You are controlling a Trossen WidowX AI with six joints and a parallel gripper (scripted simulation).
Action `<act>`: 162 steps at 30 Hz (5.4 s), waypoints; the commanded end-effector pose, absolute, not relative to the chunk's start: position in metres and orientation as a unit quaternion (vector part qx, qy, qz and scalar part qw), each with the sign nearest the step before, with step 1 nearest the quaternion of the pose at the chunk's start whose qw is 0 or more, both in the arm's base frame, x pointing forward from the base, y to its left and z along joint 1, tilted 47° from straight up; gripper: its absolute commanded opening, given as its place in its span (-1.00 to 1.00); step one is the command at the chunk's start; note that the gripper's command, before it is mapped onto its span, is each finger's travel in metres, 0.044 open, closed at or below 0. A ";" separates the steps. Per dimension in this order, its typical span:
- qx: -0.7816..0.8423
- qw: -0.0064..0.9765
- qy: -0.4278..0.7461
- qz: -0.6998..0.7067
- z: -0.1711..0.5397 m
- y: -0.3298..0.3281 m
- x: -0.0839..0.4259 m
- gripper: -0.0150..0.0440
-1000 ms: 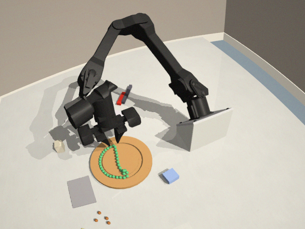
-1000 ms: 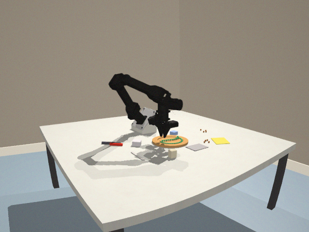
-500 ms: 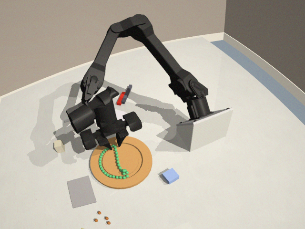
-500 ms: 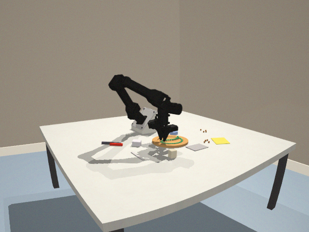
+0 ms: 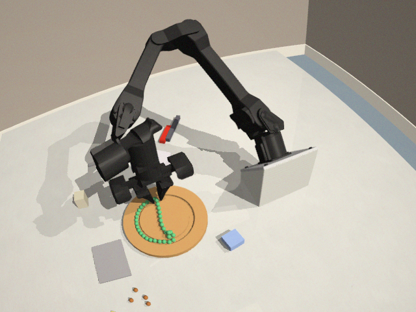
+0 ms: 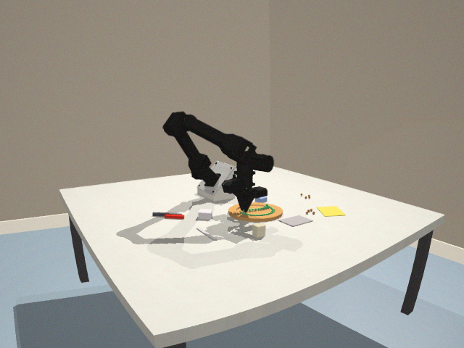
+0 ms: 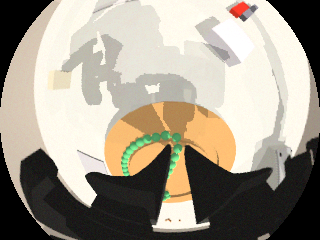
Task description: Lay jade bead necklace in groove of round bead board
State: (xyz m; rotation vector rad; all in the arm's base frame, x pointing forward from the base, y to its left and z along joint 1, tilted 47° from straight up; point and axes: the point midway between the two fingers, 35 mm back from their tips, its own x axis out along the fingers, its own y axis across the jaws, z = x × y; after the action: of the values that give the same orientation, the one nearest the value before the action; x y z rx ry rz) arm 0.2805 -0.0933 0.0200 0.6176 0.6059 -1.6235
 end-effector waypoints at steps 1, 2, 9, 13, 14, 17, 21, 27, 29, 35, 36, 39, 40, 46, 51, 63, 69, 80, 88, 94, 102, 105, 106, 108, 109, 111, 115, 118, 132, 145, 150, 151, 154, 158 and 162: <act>0.267 0.606 0.262 -0.702 0.020 -0.093 0.281 -0.49; 0.267 0.606 0.262 -0.702 0.020 -0.093 0.281 -0.49; 0.267 0.606 0.262 -0.702 0.020 -0.093 0.281 -0.49; 0.267 0.606 0.262 -0.702 0.020 -0.093 0.281 -0.49; 0.267 0.606 0.262 -0.702 0.020 -0.093 0.281 -0.49; 0.267 0.606 0.262 -0.702 0.020 -0.093 0.281 -0.49; 0.267 0.606 0.262 -0.702 0.020 -0.093 0.281 -0.49; 0.267 0.606 0.262 -0.702 0.020 -0.093 0.281 -0.49; 0.267 0.606 0.262 -0.702 0.021 -0.093 0.281 -0.49; 0.263 0.607 0.263 -0.702 0.024 -0.089 0.281 -0.49; 0.263 0.607 0.263 -0.702 0.025 -0.089 0.280 -0.49; 0.263 0.607 0.263 -0.702 0.028 -0.092 0.276 -0.49; 0.263 0.607 0.263 -0.702 0.030 -0.093 0.274 -0.49; 0.263 0.607 0.263 -0.703 0.032 -0.095 0.271 -0.49; 0.263 0.607 0.263 -0.703 0.030 -0.098 0.270 -0.49; 0.265 0.606 0.263 -0.702 0.028 -0.098 0.271 0.22; 0.265 0.606 0.263 -0.702 0.029 -0.097 0.271 0.75; 0.263 0.607 0.263 -0.703 0.032 -0.094 0.271 1.00; 0.263 0.607 0.263 -0.703 0.032 -0.094 0.271 1.00; 0.263 0.607 0.263 -0.703 0.032 -0.094 0.271 1.00; 0.262 0.607 0.263 -0.702 0.032 -0.093 0.271 0.91; 0.257 0.610 0.271 -0.699 0.038 -0.080 0.277 0.64; 0.254 0.611 0.274 -0.698 0.041 -0.073 0.279 0.56; 0.251 0.612 0.278 -0.697 0.044 -0.065 0.281 0.38; 0.250 0.612 0.278 -0.696 0.045 -0.064 0.281 0.29; 0.250 0.612 0.278 -0.696 0.044 -0.065 0.281 0.11; 0.250 0.612 0.278 -0.697 0.035 -0.075 0.279 -0.08; 0.255 0.615 0.273 -0.694 0.041 -0.071 0.282 -0.08; 0.252 0.614 0.276 -0.695 0.027 -0.084 0.279 -0.08; 0.255 0.612 0.276 -0.696 0.019 -0.091 0.277 -0.17; 0.255 0.612 0.276 -0.696 0.019 -0.091 0.277 -0.49; 0.255 0.612 0.276 -0.696 0.019 -0.091 0.277 -0.49; 0.255 0.612 0.276 -0.696 0.019 -0.091 0.277 -0.49; 0.255 0.612 0.276 -0.696 0.019 -0.091 0.277 -0.49; 0.255 0.612 0.276 -0.696 0.019 -0.091 0.277 -0.49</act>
State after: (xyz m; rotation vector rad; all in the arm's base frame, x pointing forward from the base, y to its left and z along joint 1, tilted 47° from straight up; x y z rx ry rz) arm 0.2770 -0.0915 0.0191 0.5871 0.6383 -1.6062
